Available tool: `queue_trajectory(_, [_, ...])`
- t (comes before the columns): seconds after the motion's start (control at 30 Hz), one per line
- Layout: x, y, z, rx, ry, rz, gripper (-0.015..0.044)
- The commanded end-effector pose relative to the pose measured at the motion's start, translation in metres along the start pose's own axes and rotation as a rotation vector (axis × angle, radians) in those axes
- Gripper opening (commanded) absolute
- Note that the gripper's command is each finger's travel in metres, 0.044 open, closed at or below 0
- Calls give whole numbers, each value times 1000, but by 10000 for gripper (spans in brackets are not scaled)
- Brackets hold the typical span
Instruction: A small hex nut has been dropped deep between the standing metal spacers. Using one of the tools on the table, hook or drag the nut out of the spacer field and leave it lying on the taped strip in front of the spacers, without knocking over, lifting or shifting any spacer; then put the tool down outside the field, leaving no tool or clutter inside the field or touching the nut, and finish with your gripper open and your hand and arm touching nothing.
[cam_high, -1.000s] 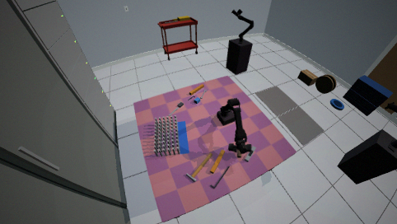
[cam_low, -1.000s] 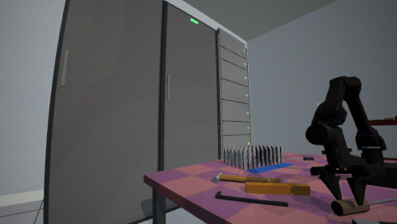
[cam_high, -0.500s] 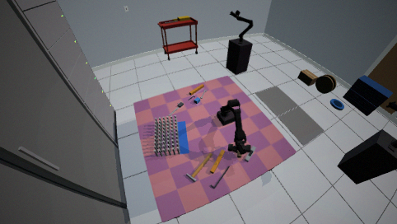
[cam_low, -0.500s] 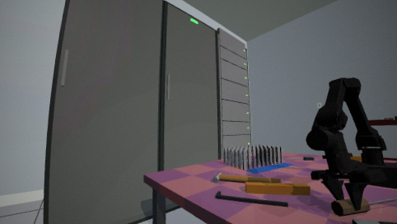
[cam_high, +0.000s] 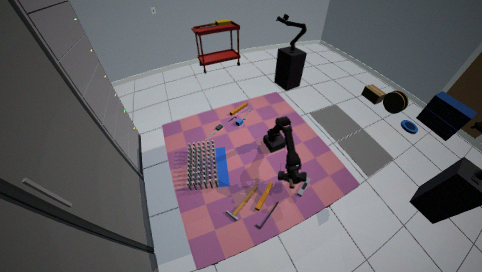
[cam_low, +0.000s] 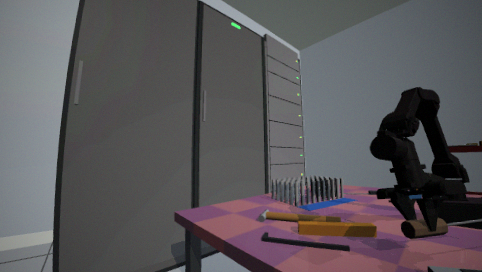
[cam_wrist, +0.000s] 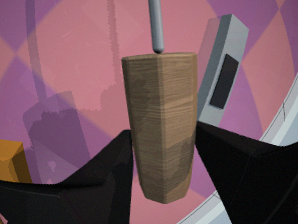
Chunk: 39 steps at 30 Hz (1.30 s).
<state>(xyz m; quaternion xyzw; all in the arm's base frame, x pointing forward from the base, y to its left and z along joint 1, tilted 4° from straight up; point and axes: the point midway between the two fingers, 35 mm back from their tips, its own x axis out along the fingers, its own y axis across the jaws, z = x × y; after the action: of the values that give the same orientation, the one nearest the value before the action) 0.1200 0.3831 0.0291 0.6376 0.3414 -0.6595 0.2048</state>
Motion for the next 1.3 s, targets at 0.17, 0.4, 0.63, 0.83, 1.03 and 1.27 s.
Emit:
queue_trajectory(0.17, [-8, -3, 0, 93, 27, 5, 0])
queue_trajectory(0.4, [-6, -3, 1, 307, 81, 8, 0])
queue_trajectory(0.63, [-4, -2, 3, 500, 131, -1, 0])
queue_trajectory(0.83, [-3, -2, 2, 505, 132, -1, 0])
queue_trajectory(1.03, [6, 0, 2, 504, 132, -2, 0])
queue_trajectory(1.27, [17, 2, 1, 502, 133, -4, 0])
